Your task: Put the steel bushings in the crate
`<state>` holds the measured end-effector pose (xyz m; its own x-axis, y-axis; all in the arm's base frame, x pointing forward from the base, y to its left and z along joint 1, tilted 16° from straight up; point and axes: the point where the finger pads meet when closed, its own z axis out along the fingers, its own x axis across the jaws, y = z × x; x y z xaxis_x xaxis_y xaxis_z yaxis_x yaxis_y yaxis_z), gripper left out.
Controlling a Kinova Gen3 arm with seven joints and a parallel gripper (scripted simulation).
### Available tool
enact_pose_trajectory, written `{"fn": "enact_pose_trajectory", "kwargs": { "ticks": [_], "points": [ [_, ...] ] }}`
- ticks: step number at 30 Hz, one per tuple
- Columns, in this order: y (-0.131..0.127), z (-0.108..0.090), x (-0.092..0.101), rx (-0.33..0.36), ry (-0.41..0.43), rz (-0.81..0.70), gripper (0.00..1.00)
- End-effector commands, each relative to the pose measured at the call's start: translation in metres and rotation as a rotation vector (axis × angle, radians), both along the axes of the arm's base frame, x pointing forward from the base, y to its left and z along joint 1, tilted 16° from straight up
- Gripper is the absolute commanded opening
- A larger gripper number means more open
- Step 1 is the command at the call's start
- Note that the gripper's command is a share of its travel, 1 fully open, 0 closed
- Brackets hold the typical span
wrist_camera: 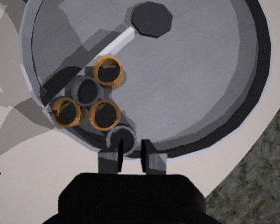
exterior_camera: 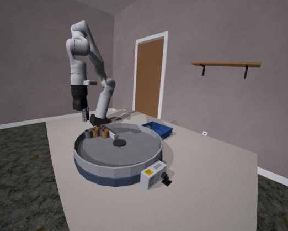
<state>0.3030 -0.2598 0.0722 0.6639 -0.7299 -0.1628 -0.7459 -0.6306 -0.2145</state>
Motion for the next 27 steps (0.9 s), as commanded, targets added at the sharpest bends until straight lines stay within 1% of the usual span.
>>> {"fn": "enact_pose_trajectory", "kwargs": {
  "ticks": [1, 24, 27],
  "points": [
    [-0.0005, 0.0005, 0.0003, -0.001, -0.001, 0.0, 0.45],
    [-0.0005, 0.0005, 0.0003, -0.001, -0.001, 0.0, 0.45],
    [0.0011, -0.0005, 0.0009, -0.007, -0.032, 0.114, 0.45]
  ]
}}
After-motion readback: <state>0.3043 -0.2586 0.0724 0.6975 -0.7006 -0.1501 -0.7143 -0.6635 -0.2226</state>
